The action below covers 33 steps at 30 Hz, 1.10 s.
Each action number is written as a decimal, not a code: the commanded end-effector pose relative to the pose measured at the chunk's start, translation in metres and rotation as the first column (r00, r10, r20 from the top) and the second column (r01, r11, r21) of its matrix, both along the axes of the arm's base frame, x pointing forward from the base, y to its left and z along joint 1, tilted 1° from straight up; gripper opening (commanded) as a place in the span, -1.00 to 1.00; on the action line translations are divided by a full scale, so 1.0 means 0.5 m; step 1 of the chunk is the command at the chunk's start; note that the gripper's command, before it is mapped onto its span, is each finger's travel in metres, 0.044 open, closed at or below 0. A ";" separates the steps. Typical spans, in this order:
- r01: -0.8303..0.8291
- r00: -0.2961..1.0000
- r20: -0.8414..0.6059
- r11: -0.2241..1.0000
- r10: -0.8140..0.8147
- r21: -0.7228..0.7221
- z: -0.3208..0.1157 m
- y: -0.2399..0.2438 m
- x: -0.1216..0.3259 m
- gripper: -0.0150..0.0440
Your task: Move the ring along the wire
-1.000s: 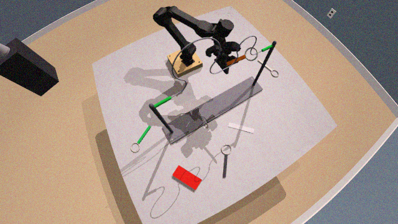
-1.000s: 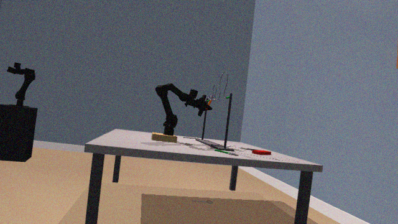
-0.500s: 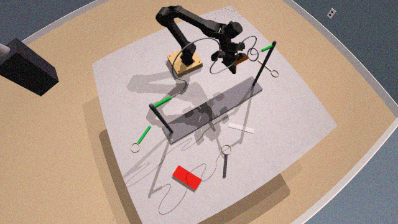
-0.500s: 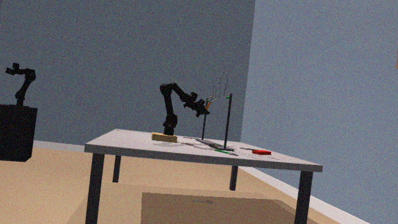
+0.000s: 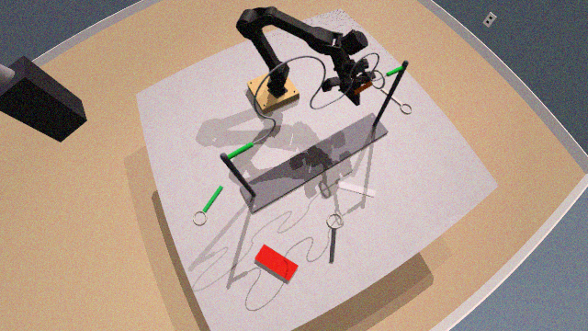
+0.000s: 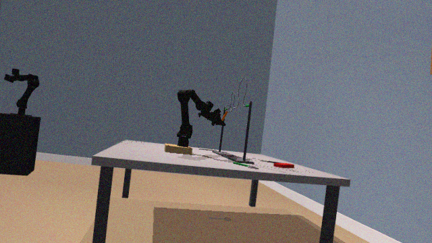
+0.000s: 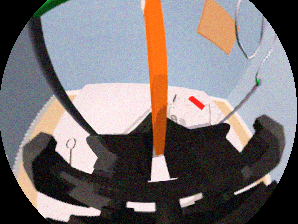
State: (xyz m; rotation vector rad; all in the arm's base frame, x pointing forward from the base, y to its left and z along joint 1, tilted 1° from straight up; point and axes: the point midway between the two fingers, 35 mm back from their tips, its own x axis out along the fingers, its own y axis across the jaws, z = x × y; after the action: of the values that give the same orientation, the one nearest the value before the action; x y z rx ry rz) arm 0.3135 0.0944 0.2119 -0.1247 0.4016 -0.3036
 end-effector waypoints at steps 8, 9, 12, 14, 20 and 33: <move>-0.006 1.000 0.014 0.994 0.004 0.109 -0.004 0.051 0.008 -1.00; -0.006 1.000 0.015 0.993 0.005 0.114 -0.004 0.054 0.008 -1.00; -0.007 1.000 0.017 0.992 0.005 0.126 -0.004 0.062 0.010 -1.00; -0.007 1.000 0.018 0.991 0.005 0.131 -0.003 0.068 0.010 -1.00; -0.007 1.000 0.019 0.990 0.005 0.141 -0.003 0.082 0.012 -1.00; -0.008 1.000 0.021 0.989 0.005 0.146 -0.003 0.108 0.016 -1.00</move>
State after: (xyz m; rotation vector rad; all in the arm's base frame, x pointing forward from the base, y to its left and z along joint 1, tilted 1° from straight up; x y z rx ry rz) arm 0.3210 0.1448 0.2108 0.0200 0.4018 -0.2663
